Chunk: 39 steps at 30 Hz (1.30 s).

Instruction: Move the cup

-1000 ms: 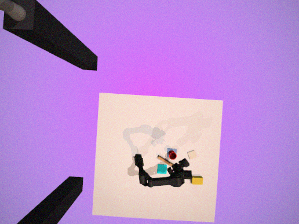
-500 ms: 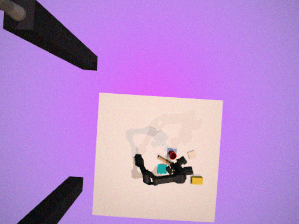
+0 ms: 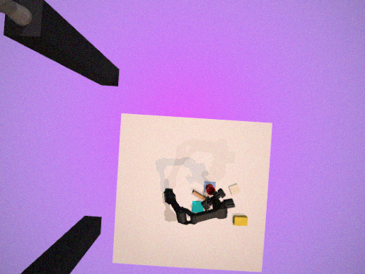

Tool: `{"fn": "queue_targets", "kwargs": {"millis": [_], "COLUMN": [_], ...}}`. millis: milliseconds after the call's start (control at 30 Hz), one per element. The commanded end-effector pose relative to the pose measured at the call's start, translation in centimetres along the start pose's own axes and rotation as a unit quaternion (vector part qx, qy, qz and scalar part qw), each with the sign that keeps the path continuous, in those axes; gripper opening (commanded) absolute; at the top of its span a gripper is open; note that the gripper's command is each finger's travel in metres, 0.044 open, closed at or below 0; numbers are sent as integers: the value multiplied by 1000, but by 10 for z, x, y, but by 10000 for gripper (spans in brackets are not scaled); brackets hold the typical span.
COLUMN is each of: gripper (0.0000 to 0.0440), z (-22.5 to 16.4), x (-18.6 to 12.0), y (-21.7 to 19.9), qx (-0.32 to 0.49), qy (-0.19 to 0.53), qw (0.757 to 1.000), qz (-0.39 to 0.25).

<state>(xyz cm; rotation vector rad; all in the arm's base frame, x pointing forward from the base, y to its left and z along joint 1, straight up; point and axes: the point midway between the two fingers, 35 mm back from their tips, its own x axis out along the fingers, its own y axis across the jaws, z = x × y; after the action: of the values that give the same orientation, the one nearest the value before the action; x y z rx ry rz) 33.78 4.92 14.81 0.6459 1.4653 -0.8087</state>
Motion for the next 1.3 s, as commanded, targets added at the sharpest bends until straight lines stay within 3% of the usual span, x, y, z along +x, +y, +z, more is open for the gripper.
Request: {"fn": "queue_targets", "kwargs": {"millis": [0,600,867,1267], "gripper": [177,183,2,0], "z": [0,-3,-3,-2], "x": [13,80,91,78], "y": [-1,1,-1,-6], "qx": [5,-26,-53,-46], "qy": [1,16,12,9], "qw": [1000,998,997,998], "qz": [-15,-50,-48,-38]}}
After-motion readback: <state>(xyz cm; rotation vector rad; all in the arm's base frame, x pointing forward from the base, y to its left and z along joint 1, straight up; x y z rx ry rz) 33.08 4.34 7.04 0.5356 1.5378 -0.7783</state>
